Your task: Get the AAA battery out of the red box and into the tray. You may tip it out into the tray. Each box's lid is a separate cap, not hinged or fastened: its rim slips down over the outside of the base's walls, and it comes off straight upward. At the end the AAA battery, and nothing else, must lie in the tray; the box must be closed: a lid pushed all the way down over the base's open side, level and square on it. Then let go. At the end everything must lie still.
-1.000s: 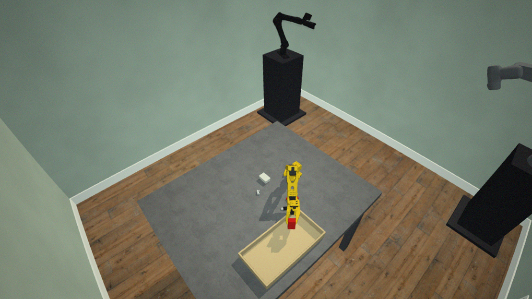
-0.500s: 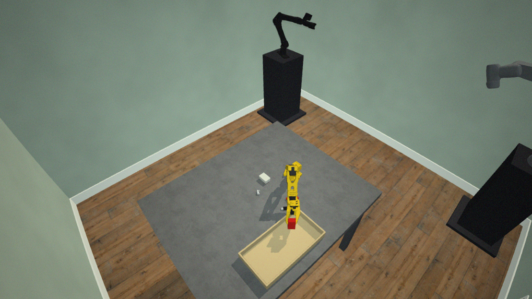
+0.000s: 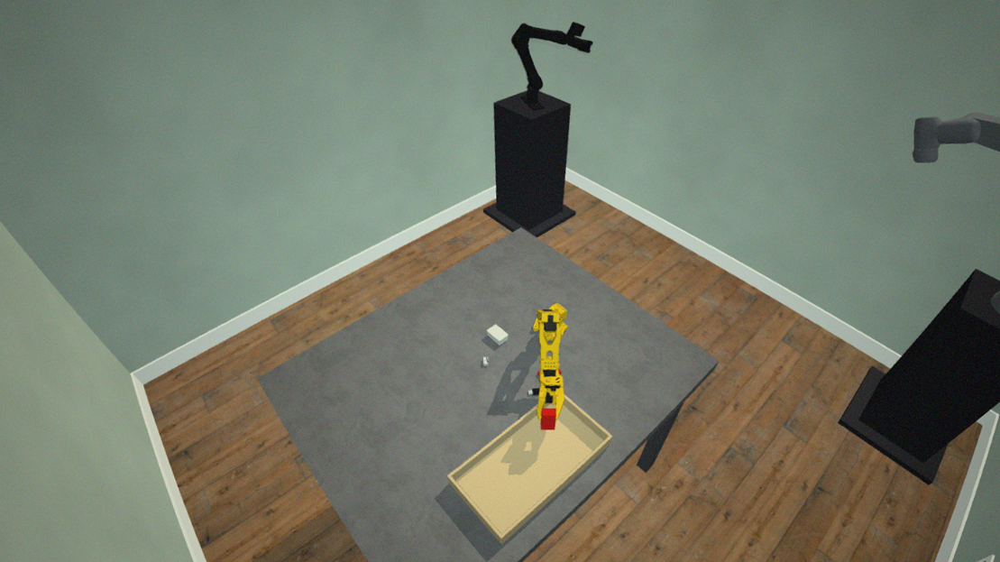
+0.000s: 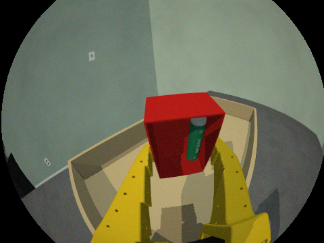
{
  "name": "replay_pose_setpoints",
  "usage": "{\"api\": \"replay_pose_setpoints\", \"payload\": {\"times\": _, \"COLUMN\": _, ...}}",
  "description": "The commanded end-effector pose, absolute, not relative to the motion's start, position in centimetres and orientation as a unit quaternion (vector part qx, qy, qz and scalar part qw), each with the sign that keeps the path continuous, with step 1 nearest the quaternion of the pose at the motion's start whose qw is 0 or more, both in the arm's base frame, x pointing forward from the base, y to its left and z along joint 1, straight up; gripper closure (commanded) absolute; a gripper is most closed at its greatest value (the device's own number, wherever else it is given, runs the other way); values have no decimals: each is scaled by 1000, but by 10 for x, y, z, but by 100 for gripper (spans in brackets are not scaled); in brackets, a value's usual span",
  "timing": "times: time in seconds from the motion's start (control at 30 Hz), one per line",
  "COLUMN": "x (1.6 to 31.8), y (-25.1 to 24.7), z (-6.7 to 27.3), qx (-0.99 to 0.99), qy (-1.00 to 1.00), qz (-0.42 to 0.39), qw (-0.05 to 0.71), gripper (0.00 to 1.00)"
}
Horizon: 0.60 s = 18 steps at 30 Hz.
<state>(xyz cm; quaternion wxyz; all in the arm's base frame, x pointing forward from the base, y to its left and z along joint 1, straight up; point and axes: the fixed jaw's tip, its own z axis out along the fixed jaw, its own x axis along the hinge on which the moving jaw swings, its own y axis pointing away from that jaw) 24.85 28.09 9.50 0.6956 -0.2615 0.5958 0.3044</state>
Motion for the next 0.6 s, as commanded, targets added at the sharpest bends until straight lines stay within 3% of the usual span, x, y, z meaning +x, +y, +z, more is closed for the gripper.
{"api": "replay_pose_setpoints", "payload": {"times": 0.0, "x": 250, "y": 280, "z": 110, "qx": -252, "qy": 573, "qz": 308, "qw": 717, "gripper": 79}}
{"api": "replay_pose_setpoints", "payload": {"times": 0.57, "x": 246, "y": 276, "z": 110, "qx": -245, "qy": 557, "qz": 313, "qw": 729, "gripper": 79}}
